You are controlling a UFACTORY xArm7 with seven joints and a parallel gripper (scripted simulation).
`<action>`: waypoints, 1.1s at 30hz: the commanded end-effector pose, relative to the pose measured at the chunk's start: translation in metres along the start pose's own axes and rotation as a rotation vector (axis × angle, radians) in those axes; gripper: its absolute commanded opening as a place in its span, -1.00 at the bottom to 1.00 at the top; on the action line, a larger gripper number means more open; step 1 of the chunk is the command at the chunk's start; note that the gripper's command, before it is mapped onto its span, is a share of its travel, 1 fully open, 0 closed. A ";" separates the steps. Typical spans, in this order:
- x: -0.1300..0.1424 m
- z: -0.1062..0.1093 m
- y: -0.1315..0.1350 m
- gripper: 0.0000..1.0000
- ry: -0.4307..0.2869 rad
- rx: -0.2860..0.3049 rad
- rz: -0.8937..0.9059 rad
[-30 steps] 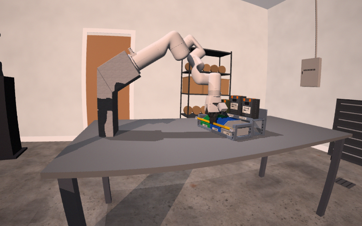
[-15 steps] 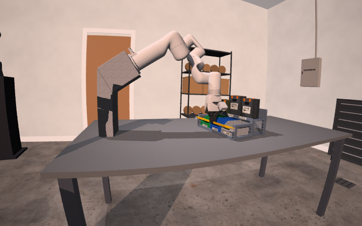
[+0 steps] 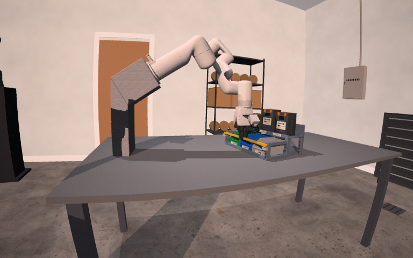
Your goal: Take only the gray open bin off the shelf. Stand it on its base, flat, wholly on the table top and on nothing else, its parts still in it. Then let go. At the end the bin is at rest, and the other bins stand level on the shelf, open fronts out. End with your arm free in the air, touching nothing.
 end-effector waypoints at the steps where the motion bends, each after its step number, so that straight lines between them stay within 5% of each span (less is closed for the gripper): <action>1: -0.001 0.012 0.000 -1.00 0.002 -0.002 -0.001; 33: -0.001 0.026 0.000 -1.00 0.002 -0.002 -0.001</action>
Point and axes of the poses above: the point where the finger pads meet when closed, its own z axis back along the fingers, its own y axis across the jaws, x = y × z, the point moved 9 cm from there along z, back along the fingers, and after that the axes turned 9 degrees about z, right-handed, at the moved point
